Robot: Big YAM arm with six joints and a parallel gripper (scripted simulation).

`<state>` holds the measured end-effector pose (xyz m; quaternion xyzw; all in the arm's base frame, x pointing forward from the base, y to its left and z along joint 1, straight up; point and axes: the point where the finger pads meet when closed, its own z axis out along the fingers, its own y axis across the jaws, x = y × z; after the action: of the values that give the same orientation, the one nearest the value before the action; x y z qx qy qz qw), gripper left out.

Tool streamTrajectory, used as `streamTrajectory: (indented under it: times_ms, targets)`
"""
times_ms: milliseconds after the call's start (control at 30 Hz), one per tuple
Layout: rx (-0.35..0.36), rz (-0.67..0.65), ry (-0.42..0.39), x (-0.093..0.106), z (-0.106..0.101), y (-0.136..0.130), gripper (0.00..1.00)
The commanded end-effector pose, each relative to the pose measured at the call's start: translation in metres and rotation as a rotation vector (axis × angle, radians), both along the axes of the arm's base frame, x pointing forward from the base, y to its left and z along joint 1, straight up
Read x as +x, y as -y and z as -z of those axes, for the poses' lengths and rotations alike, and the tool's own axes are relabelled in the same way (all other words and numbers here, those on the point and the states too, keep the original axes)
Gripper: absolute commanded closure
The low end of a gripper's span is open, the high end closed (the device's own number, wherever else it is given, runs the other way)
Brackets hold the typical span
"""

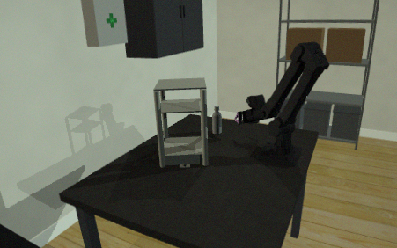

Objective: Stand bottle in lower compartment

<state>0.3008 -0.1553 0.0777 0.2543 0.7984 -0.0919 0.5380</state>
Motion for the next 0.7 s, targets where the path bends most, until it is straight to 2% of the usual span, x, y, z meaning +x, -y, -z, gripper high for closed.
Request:
streamTrajectory:
  times_ms: [0,67,433,667]
  targets:
    - [-0.085,-0.072,0.046,0.011,-0.02,-0.014,0.12]
    - [-0.085,-0.072,0.046,0.011,-0.02,-0.014,0.12]
    - [-0.166,-0.213,0.095,0.023,-0.035,-0.054,0.12]
    - [-0.186,-0.245,0.11,0.026,-0.039,-0.063,0.12]
